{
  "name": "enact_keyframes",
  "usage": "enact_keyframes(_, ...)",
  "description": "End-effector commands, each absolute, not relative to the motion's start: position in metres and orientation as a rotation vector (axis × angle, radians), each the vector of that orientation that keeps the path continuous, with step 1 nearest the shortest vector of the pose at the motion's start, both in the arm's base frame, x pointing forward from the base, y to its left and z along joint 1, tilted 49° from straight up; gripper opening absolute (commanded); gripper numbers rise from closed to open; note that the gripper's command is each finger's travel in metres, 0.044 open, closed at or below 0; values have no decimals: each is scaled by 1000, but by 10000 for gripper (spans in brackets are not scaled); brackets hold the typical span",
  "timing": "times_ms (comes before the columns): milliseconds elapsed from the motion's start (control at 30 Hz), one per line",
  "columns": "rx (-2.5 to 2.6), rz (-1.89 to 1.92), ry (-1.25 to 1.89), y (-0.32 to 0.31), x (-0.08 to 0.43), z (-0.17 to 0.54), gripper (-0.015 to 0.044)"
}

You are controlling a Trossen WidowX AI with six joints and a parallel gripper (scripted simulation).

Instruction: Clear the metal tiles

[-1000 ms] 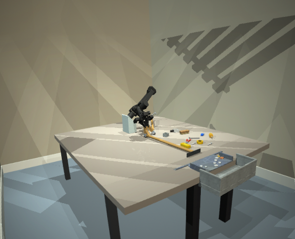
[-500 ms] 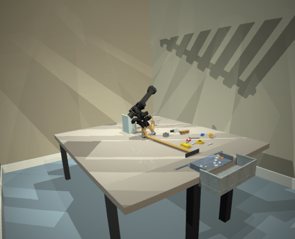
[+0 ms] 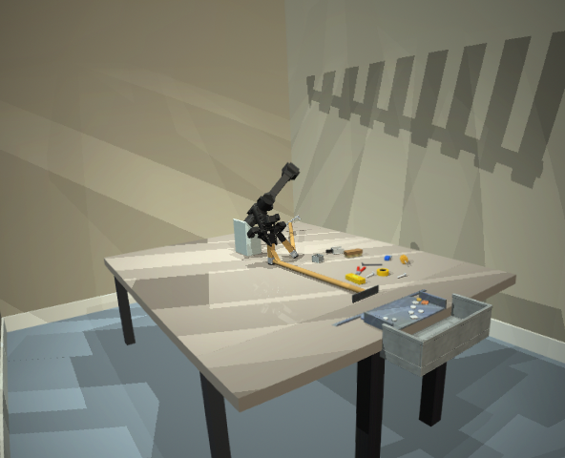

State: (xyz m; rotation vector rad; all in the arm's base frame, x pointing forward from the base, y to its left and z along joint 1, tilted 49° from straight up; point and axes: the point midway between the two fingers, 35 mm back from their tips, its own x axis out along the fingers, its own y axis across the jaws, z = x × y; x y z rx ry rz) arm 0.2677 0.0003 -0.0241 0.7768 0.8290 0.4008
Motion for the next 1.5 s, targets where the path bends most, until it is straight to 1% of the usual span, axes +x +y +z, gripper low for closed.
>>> enact_keyframes(0,778,396,819,-6,267,-29,0)
enact_keyframes(1467,784,381,821,-19,286,-42,0)
